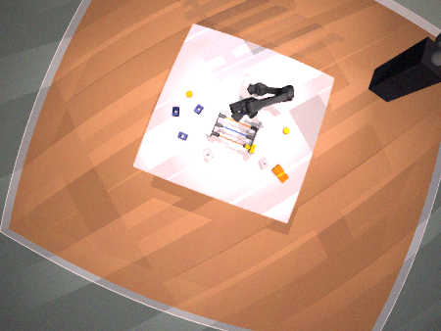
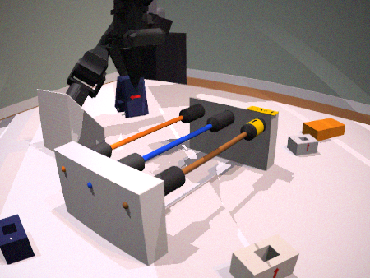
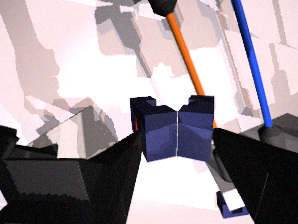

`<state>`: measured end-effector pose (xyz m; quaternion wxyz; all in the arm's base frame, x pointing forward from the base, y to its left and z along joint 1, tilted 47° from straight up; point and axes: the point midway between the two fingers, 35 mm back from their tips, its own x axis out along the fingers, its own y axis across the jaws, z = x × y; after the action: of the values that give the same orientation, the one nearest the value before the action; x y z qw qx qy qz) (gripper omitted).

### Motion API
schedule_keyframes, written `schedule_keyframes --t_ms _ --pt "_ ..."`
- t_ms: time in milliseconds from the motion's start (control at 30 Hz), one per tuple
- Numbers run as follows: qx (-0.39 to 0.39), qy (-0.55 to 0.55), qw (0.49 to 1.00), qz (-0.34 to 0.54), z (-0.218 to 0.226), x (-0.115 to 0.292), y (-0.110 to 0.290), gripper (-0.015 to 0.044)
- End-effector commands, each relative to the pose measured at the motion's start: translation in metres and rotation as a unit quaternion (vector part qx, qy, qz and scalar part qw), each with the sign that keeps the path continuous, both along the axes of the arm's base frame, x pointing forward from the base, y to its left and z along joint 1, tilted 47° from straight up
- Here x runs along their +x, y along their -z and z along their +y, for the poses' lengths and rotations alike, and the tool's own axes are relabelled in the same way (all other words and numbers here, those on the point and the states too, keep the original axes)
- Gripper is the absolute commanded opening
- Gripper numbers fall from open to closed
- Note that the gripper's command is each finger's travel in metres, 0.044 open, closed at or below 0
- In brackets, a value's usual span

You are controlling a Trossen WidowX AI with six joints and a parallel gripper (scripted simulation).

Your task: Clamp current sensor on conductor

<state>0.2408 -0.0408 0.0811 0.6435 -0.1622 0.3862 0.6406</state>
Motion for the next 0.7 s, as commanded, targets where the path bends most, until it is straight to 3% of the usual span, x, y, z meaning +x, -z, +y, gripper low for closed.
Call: schedule_keyframes --t_ms 0,667 --pt "-0.009 0.045 0.998 0.031 -0.001 0.008 0.000 0.0000" --pt "-0.036 0.274 0.936 0.219 0.003 0.042 0.003 0.0000"
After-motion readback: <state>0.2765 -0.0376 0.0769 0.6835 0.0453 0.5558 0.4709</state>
